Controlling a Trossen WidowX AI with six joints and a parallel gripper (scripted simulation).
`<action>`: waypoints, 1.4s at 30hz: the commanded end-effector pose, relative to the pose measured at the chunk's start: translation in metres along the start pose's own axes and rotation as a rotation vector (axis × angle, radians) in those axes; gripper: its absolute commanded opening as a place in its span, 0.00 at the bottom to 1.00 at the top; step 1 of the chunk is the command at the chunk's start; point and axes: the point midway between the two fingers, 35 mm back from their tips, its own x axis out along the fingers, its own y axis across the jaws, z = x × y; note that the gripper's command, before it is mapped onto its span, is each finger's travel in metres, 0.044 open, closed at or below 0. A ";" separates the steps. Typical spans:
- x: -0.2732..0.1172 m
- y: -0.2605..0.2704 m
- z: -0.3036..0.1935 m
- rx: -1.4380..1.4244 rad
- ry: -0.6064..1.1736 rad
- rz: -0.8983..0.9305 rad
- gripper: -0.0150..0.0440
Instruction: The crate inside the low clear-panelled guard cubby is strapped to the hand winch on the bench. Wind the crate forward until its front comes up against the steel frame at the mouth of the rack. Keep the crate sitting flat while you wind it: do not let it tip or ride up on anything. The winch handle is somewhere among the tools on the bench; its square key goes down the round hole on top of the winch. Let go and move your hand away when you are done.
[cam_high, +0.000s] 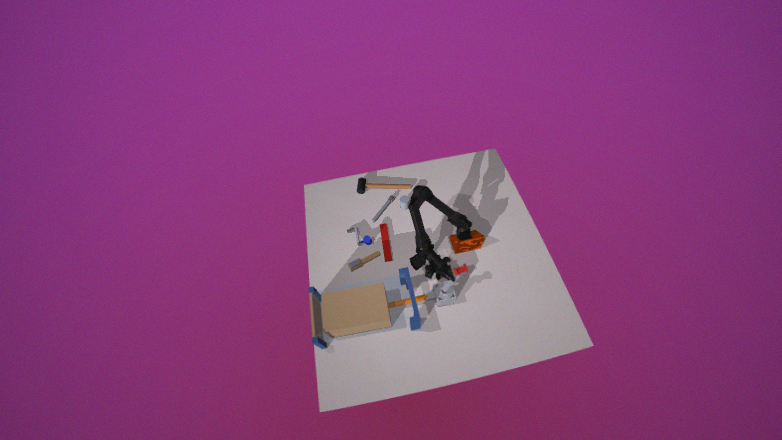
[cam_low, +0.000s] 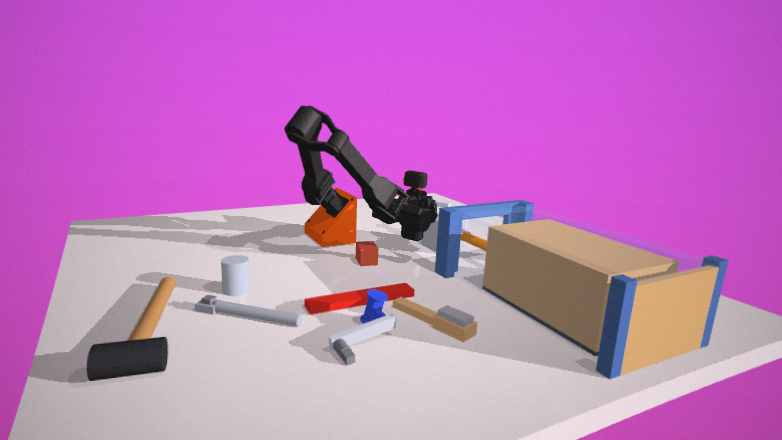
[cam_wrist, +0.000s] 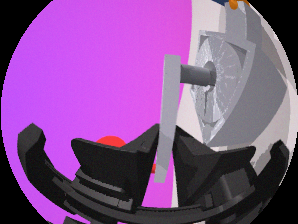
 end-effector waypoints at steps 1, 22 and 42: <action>0.000 0.000 0.001 -0.004 0.000 0.007 0.25; 0.000 0.000 0.000 0.000 0.000 0.000 0.66; 0.000 0.000 0.000 0.000 0.000 0.000 0.66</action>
